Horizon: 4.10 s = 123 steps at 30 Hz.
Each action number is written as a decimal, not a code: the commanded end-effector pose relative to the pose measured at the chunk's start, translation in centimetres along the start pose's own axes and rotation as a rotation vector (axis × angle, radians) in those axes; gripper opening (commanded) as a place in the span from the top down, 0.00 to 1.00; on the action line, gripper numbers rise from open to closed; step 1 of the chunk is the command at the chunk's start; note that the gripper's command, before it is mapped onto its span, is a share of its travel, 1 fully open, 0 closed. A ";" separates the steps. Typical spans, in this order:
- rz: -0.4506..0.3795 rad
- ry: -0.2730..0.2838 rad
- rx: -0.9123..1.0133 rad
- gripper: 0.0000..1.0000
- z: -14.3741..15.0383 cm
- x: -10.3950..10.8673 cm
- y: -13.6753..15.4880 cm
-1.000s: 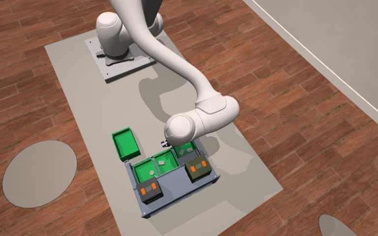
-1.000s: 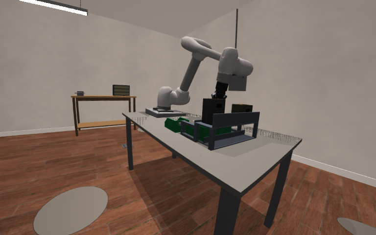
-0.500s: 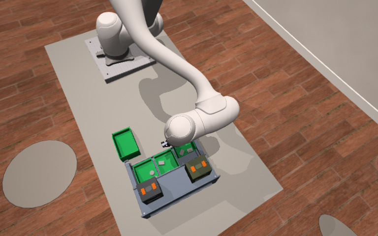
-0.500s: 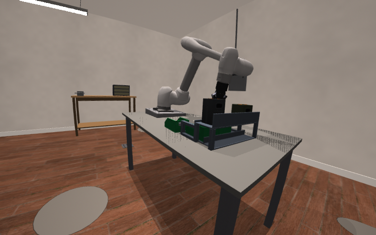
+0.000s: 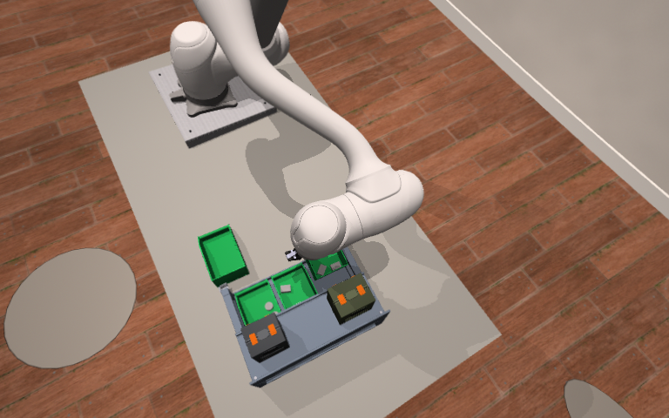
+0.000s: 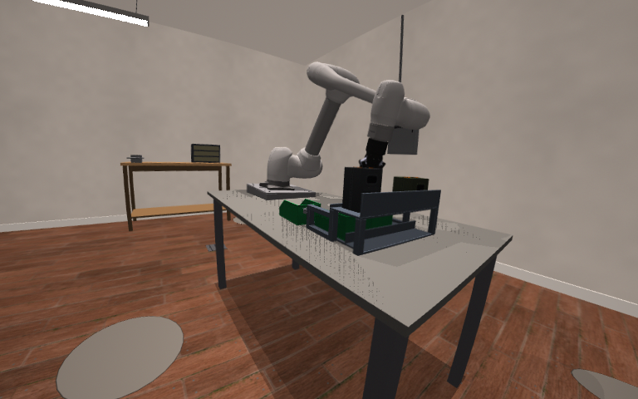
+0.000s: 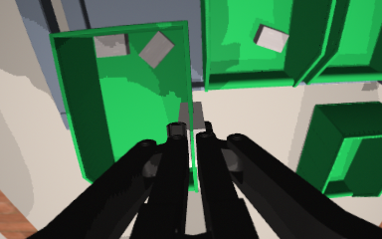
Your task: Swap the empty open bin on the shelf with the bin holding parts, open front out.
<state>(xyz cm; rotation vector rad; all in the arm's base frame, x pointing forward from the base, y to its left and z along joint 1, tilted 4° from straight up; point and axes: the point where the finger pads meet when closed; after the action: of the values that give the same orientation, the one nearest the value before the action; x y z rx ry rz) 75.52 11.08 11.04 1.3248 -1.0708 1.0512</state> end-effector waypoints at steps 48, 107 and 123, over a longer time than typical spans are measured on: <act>0.000 0.000 0.000 0.90 0.0 -1.7 -0.4; 0.057 -0.004 0.000 0.90 -0.1 -1.7 -2.1; 0.058 -0.004 0.000 0.90 -0.1 -1.7 -2.2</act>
<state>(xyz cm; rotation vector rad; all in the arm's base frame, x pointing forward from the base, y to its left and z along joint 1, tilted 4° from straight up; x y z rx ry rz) 77.29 11.29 8.96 1.3031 -1.1182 1.0920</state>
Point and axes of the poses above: the point where the finger pads meet when closed, its own x axis back along the fingers, its own z axis across the jaws, y = z × x, and after that the axes turned 4 degrees about -x, right-handed
